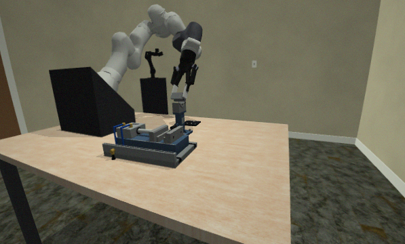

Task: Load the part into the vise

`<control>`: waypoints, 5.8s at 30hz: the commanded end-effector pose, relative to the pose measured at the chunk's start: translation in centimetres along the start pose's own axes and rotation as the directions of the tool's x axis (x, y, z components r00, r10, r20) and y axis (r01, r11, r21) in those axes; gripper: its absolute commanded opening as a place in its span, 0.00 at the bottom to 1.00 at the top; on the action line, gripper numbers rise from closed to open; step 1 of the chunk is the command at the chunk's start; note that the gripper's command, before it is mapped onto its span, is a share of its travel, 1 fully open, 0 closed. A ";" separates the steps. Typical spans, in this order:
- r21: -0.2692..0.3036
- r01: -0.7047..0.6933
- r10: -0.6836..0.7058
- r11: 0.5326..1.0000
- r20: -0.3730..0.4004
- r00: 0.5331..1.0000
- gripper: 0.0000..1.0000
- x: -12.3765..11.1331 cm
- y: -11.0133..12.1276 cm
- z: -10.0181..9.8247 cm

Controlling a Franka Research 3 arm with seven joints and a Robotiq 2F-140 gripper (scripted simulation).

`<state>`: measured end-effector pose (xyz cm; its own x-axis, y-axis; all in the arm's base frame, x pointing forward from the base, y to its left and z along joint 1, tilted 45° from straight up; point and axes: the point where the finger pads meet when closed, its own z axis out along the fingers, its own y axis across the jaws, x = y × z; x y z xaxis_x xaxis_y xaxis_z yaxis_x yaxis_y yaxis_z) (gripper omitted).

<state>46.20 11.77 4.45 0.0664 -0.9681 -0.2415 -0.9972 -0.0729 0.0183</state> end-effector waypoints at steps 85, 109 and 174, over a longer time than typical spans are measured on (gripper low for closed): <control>-0.005 0.087 -0.072 0.996 0.515 0.854 0.00 1.1 0.0 0.4; -0.005 0.087 -0.072 0.996 0.515 0.854 0.00 1.1 0.0 0.4; -0.005 0.087 -0.072 0.996 0.515 0.854 0.00 3.9 -0.2 -4.3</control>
<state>46.68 7.34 7.41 0.1139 -0.6958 -0.7092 -0.9866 -0.1634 0.0018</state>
